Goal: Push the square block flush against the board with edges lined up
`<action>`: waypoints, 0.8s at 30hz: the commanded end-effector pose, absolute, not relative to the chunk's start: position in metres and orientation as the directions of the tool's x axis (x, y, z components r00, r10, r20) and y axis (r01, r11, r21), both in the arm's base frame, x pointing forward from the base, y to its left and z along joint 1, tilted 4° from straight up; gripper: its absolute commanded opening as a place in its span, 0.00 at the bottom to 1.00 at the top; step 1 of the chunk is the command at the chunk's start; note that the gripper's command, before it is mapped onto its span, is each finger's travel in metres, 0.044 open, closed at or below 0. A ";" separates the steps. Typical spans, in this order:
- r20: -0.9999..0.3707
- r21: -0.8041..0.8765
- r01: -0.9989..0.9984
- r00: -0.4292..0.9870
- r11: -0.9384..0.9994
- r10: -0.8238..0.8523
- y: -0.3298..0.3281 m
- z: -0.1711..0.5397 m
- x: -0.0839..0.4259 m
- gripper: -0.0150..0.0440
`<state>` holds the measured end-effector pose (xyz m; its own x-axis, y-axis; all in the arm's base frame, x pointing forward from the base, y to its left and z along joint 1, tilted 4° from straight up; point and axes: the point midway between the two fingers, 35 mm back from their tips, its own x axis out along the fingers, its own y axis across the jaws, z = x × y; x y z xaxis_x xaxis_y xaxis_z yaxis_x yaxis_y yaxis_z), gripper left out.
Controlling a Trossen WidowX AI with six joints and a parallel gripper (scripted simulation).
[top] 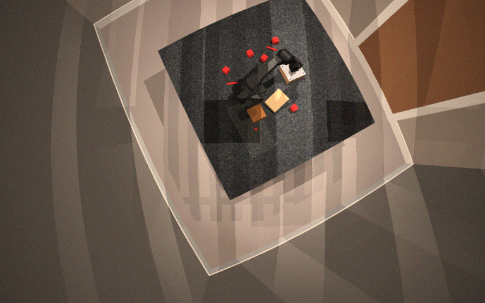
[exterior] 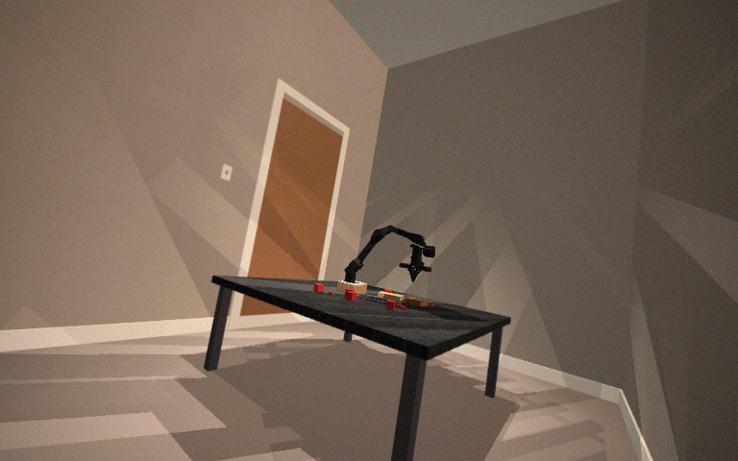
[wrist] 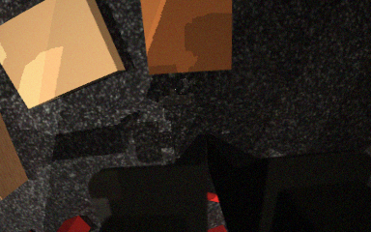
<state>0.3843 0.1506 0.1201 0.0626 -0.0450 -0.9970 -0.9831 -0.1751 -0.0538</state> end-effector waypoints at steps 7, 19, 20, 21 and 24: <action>-0.997 -0.055 -0.987 0.062 -0.153 -0.044 0.155 0.119 0.380 0.25; -0.998 -0.058 -0.967 0.051 0.247 -0.036 0.206 0.099 0.289 0.25; -0.998 -0.058 -0.958 0.050 0.280 -0.036 0.209 0.097 0.281 0.25; -0.998 -0.058 -0.948 0.049 0.312 -0.036 0.211 0.095 0.273 0.25; -0.998 -0.057 -0.911 0.046 0.408 -0.035 0.217 0.088 0.248 0.25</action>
